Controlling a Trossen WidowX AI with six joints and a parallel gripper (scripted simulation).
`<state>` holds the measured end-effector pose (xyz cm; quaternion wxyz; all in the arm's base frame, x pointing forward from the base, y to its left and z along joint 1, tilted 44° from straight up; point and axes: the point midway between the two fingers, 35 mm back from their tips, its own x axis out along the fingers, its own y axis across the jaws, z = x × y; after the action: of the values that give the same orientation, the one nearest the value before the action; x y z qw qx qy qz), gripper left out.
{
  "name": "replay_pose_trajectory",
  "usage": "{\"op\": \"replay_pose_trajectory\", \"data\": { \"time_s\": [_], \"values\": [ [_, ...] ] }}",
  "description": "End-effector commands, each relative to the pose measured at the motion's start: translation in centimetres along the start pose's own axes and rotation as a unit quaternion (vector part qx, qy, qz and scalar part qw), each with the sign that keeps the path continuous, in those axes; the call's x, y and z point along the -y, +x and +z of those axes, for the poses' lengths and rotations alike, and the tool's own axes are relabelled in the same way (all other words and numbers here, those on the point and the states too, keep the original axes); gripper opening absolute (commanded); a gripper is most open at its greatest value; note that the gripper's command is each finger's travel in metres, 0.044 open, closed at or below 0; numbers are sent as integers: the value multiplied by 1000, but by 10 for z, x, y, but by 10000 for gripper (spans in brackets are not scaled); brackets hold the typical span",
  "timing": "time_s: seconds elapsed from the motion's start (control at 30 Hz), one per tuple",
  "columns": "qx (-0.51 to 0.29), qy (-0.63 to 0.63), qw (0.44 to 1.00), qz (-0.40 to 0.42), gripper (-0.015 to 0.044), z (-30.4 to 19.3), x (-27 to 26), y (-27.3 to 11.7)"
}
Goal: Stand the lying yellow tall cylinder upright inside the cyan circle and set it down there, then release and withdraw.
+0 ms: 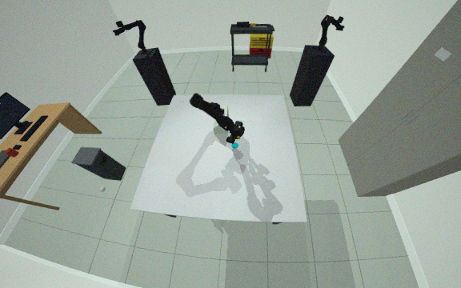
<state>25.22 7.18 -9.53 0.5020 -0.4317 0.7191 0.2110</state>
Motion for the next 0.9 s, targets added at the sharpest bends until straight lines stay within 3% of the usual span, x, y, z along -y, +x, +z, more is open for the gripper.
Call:
{"op": "replay_pose_trajectory", "data": {
  "time_s": [0.0,0.87],
  "values": [
    [12,0,1000,10,105,0,-1,3],
    [99,6,994,52,105,2,-2,16]
  ]
}}
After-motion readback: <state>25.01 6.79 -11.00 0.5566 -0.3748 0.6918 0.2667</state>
